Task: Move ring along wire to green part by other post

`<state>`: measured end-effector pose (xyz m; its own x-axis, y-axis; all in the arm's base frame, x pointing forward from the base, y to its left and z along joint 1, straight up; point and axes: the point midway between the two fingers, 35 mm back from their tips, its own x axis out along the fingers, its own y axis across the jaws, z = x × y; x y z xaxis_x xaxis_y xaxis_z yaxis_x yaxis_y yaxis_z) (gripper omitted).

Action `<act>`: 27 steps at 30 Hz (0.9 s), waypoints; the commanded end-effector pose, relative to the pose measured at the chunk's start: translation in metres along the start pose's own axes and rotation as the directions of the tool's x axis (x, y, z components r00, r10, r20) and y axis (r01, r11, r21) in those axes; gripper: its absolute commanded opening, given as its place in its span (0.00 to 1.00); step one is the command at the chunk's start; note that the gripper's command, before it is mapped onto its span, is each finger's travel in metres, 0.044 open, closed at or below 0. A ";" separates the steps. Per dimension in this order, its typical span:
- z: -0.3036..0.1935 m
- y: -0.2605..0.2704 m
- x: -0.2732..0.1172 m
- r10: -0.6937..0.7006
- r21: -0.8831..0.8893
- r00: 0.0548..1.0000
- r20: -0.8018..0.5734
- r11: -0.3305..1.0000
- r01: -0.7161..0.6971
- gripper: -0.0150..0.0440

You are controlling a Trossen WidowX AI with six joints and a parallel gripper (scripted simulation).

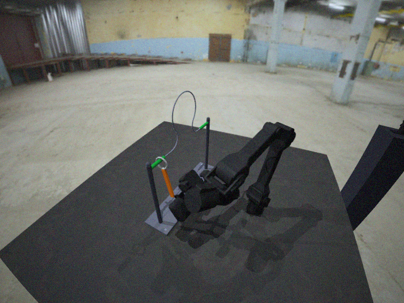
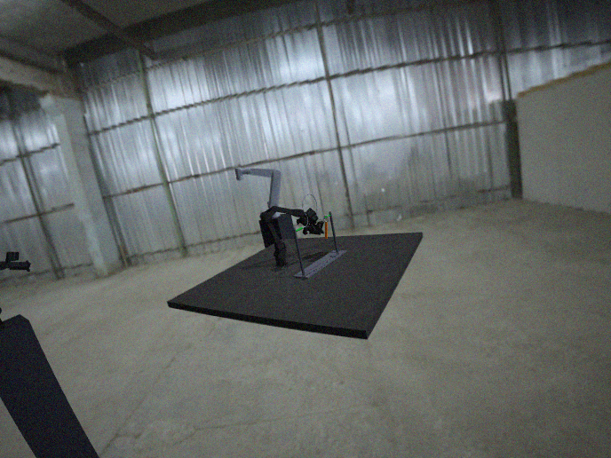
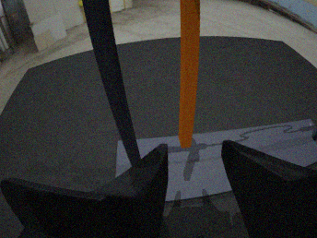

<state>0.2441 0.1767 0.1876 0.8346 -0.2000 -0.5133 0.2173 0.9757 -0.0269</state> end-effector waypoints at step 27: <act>0.001 -0.001 -0.050 0.001 -0.001 1.000 0.001 1.000 -0.001 1.00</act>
<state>0.2023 0.1849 0.2138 0.8342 -0.1956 -0.5157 0.2140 0.9765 -0.0243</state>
